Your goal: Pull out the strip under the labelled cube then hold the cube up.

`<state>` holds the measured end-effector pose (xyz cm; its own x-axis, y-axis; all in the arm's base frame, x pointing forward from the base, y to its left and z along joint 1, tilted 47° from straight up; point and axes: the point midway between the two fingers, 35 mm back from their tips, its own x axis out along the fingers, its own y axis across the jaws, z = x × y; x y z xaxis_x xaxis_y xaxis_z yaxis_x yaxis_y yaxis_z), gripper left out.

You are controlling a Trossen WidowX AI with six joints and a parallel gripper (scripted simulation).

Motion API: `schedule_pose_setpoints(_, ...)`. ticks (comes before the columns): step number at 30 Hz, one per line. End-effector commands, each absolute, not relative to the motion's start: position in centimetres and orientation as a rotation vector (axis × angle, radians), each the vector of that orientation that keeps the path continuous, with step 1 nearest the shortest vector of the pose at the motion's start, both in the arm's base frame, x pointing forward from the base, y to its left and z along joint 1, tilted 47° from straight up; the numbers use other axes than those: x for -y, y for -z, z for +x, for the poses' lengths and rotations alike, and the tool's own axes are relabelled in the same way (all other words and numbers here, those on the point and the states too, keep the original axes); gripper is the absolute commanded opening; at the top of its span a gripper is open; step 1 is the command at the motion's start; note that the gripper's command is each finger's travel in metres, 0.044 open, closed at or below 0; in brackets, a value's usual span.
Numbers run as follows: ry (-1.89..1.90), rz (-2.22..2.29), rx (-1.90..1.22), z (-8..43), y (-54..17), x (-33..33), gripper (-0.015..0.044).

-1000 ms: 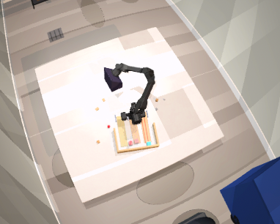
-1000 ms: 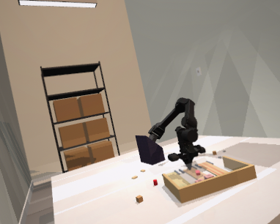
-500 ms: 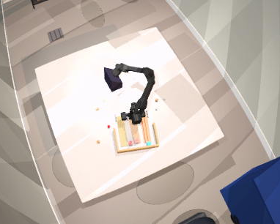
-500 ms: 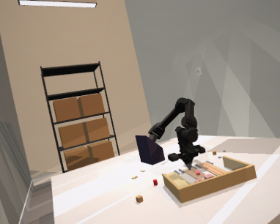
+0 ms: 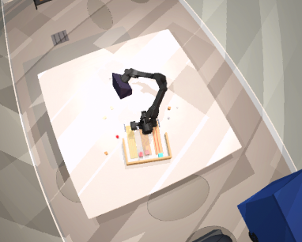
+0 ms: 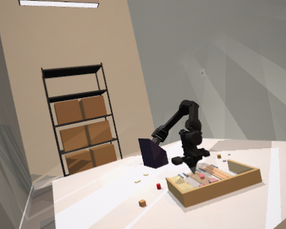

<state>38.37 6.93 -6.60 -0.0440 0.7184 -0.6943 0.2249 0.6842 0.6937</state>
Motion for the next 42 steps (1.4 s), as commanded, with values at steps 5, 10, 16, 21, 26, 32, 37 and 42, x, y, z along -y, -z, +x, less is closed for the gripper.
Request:
schedule_pose_setpoints(5, -0.477, 0.793, -1.605, 38.5, 6.7, -7.2, 0.0000)
schedule_pose_setpoints(10, -0.477, 0.793, -1.605, 38.5, 6.7, -7.2, 0.0000)
schedule_pose_setpoints(16, -0.477, 0.793, -1.605, 38.3, 6.7, -7.2, 0.0000)
schedule_pose_setpoints(21, -0.476, 0.793, -1.605, 37.5, 6.6, -7.3, 0.0000)
schedule_pose_setpoints(26, -0.476, 0.793, -1.606, 36.8, 6.5, -7.4, 0.0000)
schedule_pose_setpoints(32, -0.476, 0.793, -1.606, 35.8, 6.4, -7.5, 0.0000)
schedule_pose_setpoints(37, -0.476, 0.794, -1.607, 35.1, 6.3, -7.6, 0.0000)
schedule_pose_setpoints(42, -0.476, 0.794, -1.607, 34.4, 6.1, -7.7, 0.0000)
